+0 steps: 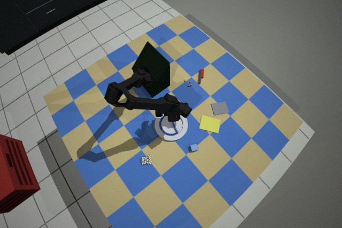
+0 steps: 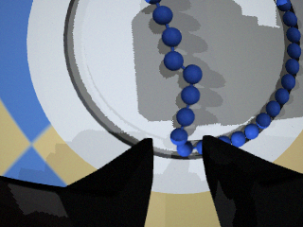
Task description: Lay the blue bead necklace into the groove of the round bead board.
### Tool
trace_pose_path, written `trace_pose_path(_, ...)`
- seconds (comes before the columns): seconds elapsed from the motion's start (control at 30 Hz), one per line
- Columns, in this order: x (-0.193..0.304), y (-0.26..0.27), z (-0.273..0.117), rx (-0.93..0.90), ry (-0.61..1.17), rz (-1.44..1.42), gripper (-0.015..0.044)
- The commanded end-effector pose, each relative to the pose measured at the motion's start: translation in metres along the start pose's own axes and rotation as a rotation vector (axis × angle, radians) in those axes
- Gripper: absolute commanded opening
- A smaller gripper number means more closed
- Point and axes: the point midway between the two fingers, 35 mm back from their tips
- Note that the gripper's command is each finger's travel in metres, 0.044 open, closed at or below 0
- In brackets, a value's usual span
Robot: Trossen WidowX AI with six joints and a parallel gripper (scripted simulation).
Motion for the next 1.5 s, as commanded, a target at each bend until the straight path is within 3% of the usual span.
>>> trace_pose_path(0.0, 0.001, -0.001, 0.006, 0.003, -0.003, -0.008, 0.0120)
trace_pose_path(0.27, 0.001, -0.002, 0.016, 0.005, -0.002, -0.009, 0.0120)
trace_pose_path(0.43, 0.001, -0.001, 0.014, 0.003, 0.001, -0.001, 0.0000)
trace_pose_path(1.47, 0.001, -0.001, 0.014, 0.003, 0.001, -0.001, 0.0000)
Point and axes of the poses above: the point midway between the two fingers, 35 mm back from their tips, its own z axis out along the fingers, its own y axis across the jaws, x = y × z, and after that the axes turned 7 degrees about z, right-handed
